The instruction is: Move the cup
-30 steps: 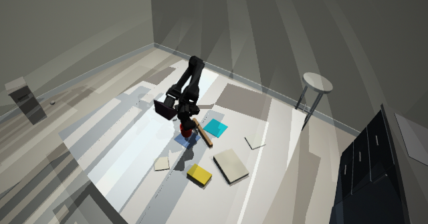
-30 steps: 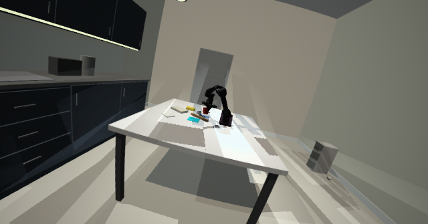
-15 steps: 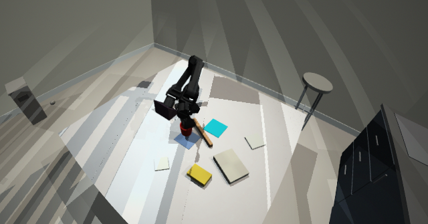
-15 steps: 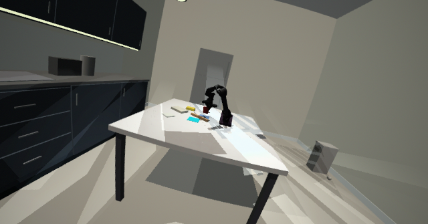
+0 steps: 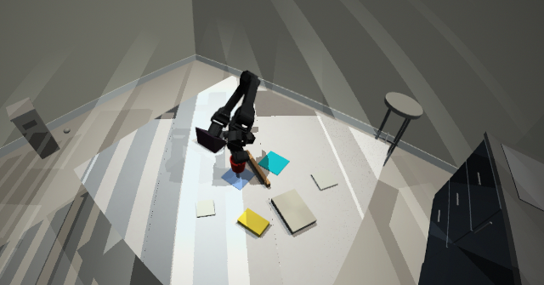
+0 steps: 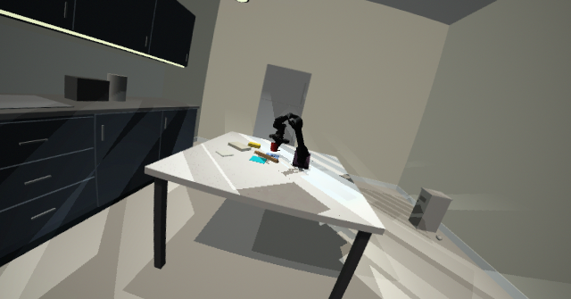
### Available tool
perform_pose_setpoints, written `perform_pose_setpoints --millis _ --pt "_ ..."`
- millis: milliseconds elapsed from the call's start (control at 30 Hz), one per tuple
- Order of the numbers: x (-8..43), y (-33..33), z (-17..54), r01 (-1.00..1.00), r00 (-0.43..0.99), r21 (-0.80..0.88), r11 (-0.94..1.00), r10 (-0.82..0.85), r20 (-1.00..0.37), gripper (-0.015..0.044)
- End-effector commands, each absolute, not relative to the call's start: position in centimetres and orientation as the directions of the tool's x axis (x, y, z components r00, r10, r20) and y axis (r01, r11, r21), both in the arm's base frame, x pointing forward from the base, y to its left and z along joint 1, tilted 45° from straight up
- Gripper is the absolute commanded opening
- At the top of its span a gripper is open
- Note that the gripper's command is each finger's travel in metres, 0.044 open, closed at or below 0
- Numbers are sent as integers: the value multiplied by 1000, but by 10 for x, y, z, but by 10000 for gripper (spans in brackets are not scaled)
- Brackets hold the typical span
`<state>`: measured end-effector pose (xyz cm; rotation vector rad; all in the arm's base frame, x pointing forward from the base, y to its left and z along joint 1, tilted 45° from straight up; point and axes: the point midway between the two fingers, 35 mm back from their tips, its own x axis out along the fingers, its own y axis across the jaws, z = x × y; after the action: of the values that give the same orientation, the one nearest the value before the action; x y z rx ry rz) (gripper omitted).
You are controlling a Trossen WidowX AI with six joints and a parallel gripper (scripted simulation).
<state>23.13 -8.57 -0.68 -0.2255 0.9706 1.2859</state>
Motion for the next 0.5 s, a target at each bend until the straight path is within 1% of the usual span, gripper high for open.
perform_pose_setpoints --millis 0,467 --pt "236 -79 1 -878 -32 356 321 702 -712 0" --pt "253 -54 25 -879 -32 355 320 702 -712 0"
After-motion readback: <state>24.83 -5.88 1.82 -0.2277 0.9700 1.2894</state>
